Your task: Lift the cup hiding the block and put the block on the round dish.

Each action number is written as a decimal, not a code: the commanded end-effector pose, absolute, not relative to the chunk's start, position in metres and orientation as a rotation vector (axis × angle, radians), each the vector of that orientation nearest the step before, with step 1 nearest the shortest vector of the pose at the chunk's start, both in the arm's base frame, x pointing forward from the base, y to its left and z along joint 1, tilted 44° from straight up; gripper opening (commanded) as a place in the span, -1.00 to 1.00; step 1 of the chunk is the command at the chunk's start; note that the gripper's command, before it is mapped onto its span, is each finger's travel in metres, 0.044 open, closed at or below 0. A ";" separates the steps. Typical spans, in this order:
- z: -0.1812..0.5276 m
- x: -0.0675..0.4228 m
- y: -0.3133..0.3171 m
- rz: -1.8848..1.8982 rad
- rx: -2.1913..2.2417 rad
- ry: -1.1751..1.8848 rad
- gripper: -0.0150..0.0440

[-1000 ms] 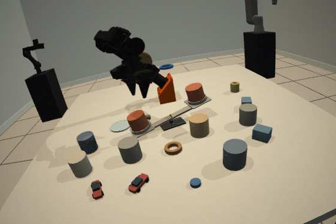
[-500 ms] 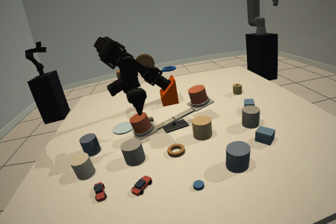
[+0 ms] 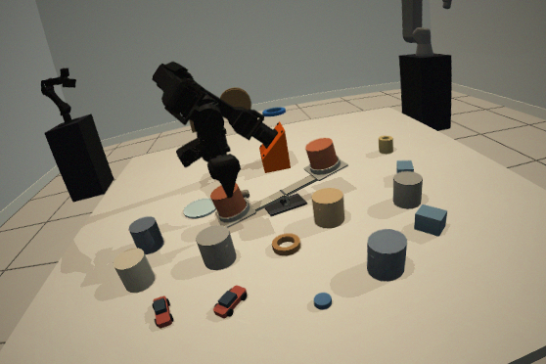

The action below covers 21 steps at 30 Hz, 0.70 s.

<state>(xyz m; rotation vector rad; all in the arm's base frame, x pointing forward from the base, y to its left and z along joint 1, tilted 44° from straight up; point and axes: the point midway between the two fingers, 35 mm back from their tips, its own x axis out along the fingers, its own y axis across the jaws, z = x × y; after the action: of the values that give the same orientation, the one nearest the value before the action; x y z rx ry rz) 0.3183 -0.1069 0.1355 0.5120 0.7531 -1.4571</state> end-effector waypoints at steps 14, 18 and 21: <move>0.115 0.316 -0.125 -1.458 0.504 0.759 1.00; 0.110 0.315 -0.130 -1.458 0.504 0.759 1.00; 0.107 0.315 -0.133 -1.458 0.503 0.758 1.00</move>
<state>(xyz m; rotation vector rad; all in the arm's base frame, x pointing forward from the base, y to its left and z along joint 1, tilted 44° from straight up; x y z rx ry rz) 0.3167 -0.1301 0.1114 0.5139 0.7528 -1.4561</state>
